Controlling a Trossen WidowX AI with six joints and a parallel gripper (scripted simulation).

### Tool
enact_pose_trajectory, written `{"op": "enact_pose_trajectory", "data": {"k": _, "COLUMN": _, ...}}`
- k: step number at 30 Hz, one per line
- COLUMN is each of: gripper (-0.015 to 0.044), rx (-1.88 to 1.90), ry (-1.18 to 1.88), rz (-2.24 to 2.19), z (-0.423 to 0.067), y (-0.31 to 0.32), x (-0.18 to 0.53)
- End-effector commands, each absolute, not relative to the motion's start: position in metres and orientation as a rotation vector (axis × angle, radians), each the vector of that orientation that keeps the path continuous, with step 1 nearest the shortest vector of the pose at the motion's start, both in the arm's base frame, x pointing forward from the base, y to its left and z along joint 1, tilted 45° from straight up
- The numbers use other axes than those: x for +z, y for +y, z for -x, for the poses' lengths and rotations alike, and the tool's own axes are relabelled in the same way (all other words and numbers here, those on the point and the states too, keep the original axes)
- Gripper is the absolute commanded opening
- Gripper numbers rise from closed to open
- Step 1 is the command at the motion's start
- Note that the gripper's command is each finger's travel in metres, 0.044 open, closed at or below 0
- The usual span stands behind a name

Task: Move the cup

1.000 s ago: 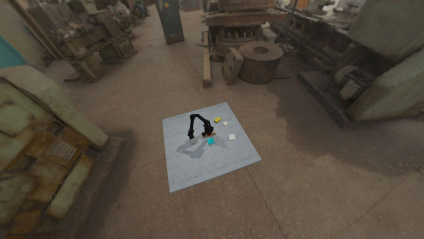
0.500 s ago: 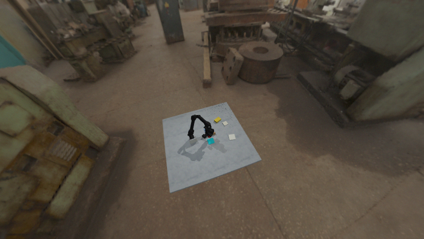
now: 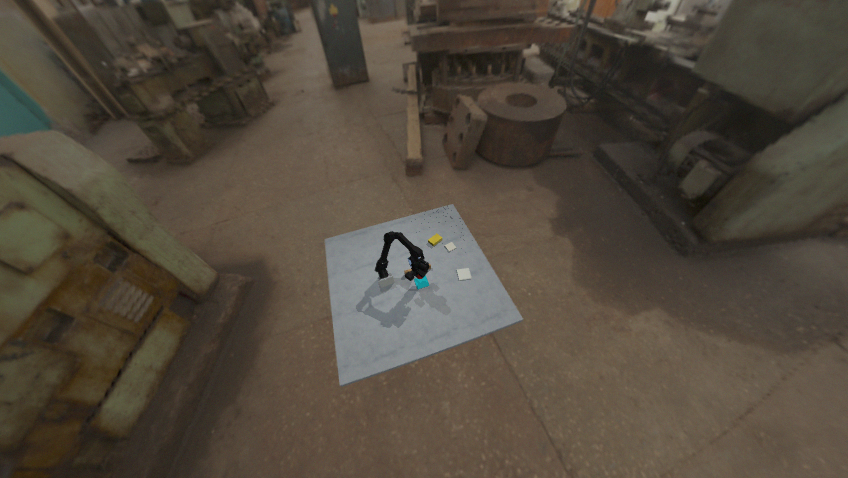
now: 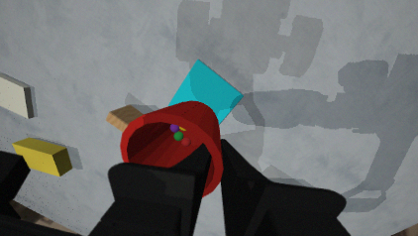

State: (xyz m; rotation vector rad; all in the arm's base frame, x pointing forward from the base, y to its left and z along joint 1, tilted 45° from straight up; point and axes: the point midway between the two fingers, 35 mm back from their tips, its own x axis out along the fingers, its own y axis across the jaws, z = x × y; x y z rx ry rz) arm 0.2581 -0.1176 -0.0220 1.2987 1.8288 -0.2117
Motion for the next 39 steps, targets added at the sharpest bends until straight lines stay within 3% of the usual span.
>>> {"op": "enact_pose_trajectory", "data": {"k": 1, "gripper": 0.0000, "rx": -0.213, "ry": 1.825, "rz": -1.290, "z": -0.258, "y": -0.127, "x": -0.028}}
{"op": "enact_pose_trajectory", "data": {"k": 39, "gripper": 0.0000, "rx": -0.211, "ry": 1.824, "rz": -1.290, "z": -0.255, "y": -0.098, "x": -0.064}}
